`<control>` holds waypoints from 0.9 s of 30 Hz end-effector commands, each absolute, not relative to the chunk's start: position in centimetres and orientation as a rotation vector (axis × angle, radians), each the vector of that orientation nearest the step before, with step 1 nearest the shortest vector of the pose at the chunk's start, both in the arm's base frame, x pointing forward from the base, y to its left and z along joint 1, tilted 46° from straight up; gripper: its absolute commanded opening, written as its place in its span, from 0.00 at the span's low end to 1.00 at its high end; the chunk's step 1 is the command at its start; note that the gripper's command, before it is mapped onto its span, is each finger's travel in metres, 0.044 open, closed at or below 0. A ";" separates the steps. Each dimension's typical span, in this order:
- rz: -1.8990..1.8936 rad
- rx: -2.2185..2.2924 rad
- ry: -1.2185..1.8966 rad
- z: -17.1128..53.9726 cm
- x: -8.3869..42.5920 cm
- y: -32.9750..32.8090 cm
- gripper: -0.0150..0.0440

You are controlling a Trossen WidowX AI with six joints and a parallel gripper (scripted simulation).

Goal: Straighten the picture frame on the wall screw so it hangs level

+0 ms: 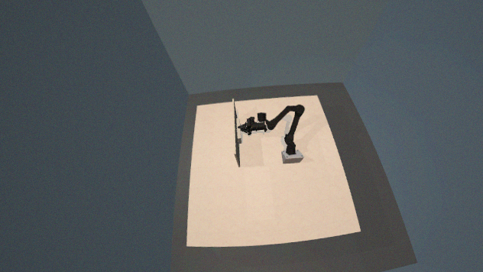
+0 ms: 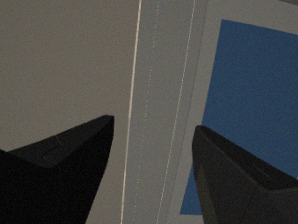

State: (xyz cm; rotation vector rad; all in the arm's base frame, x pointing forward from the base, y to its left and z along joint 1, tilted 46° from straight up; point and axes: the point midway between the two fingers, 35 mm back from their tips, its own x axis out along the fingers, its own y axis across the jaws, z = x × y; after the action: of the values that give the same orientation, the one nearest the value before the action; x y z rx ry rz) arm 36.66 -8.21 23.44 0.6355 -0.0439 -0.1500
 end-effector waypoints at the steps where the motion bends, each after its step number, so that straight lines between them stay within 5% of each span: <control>1: -0.152 0.633 -0.045 23.5 36.7 -8.3 0.50; 14: -0.152 0.633 -0.045 23.5 36.7 -8.3 0.36; 17: -0.152 0.633 -0.045 23.5 36.7 -8.3 0.25; 27: -0.152 0.633 -0.045 23.5 36.7 -8.1 0.25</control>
State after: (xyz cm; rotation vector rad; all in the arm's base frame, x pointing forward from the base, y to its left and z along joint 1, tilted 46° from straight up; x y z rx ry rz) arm 36.68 -8.16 23.46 0.6355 -0.0443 -0.1495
